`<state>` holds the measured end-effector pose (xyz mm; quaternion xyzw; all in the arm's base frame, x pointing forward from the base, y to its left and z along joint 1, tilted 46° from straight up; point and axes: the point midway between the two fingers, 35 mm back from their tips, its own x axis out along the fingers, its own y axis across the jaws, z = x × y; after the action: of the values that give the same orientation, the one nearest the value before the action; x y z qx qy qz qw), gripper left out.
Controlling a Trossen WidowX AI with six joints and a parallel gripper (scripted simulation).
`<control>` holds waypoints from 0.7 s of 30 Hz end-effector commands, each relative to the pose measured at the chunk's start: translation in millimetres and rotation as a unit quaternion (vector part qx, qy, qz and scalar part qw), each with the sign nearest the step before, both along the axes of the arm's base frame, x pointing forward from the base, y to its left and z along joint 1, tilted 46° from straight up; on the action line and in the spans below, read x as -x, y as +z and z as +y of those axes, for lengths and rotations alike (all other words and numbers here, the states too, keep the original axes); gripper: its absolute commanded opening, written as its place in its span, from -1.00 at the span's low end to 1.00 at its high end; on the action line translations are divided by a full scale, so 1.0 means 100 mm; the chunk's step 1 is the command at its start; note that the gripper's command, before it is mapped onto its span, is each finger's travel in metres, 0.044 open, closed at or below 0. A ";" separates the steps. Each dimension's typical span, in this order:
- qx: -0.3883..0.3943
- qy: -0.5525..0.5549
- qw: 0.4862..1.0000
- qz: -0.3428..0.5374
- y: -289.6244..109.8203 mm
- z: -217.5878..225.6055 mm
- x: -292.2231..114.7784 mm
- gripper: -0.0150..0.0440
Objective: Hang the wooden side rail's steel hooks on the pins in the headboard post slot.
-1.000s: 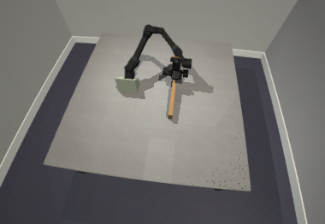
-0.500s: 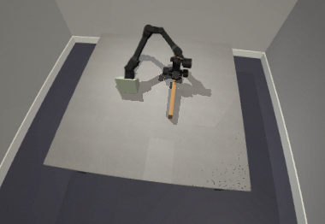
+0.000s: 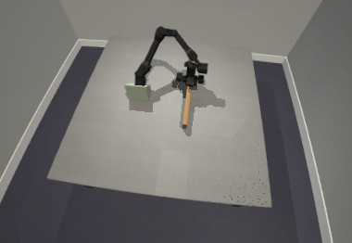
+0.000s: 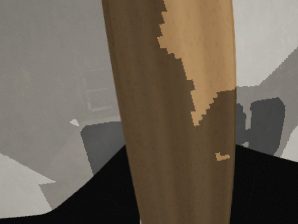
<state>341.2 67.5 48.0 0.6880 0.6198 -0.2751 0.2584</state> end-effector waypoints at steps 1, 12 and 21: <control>0.001 -0.002 1.000 0.000 0.02 0.00 -0.01 -0.49; 0.001 -0.002 1.000 0.000 0.03 0.01 -0.01 -0.49; 0.001 -0.002 1.000 0.000 0.03 0.01 -0.01 -0.49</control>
<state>341.3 69.0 49.6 0.6880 0.6198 -0.2751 0.2585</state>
